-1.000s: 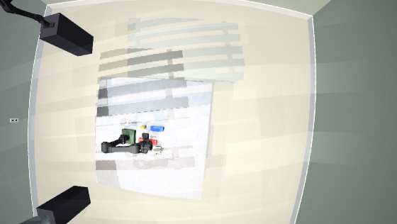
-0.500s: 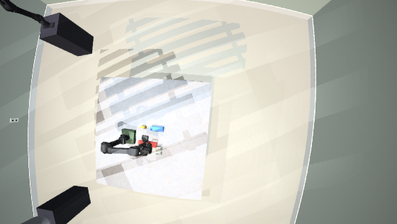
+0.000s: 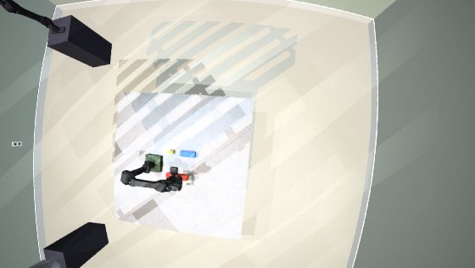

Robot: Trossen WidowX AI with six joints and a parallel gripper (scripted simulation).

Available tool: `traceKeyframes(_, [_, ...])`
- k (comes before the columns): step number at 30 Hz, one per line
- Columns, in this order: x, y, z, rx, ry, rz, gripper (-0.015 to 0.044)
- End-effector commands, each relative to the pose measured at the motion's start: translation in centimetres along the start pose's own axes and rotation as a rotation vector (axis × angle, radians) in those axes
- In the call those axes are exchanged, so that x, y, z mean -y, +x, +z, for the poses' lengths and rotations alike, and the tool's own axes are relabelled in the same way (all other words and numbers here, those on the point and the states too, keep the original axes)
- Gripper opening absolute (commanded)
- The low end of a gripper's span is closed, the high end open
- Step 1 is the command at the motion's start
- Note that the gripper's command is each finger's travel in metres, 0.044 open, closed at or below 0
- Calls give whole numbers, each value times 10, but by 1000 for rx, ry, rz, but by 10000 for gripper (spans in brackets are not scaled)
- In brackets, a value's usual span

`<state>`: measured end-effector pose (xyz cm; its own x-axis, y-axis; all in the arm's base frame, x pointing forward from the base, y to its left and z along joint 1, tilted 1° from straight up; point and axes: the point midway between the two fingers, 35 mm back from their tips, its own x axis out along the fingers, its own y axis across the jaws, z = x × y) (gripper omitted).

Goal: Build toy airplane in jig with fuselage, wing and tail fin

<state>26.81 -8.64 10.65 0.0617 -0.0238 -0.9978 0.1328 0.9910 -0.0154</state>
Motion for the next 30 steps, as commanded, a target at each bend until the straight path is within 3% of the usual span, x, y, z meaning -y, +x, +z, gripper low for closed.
traceKeyframes(1, [12,10,-3,-12,-12,7,0])
traceKeyframes(21, [64,37,-21,-13,-43,2,0])
traceKeyframes(28, [64,37,-21,-13,-43,2,184])
traceKeyframes(30, [64,37,-21,-13,-43,2,197])
